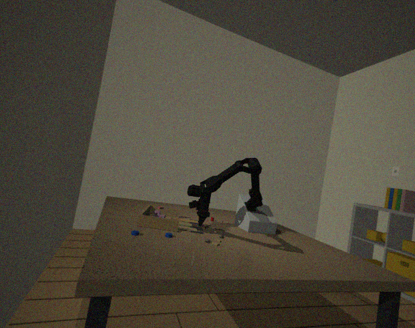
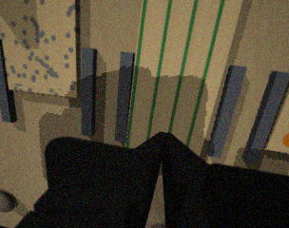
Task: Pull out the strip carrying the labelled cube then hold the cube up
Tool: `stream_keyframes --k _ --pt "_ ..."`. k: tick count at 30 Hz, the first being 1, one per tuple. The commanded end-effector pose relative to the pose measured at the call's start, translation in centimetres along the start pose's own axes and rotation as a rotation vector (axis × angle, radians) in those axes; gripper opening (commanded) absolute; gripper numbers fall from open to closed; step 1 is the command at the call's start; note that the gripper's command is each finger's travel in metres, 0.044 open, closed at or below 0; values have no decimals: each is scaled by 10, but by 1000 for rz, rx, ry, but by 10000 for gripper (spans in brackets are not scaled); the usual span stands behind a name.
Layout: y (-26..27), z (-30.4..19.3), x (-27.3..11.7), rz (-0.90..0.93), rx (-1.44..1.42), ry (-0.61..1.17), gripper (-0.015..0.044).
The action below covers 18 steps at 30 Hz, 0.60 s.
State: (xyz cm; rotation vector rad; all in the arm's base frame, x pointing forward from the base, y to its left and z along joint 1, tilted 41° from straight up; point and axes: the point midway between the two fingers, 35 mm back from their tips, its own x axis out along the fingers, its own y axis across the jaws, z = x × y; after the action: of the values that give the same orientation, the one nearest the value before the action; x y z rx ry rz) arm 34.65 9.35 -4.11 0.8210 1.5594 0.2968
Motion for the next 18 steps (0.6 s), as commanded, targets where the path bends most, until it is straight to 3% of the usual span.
stream_keyframes --k 1,18 --pt "0 -13 4 -2 3 18 0" --pt "-1 -39 4 -2 4 20 0"
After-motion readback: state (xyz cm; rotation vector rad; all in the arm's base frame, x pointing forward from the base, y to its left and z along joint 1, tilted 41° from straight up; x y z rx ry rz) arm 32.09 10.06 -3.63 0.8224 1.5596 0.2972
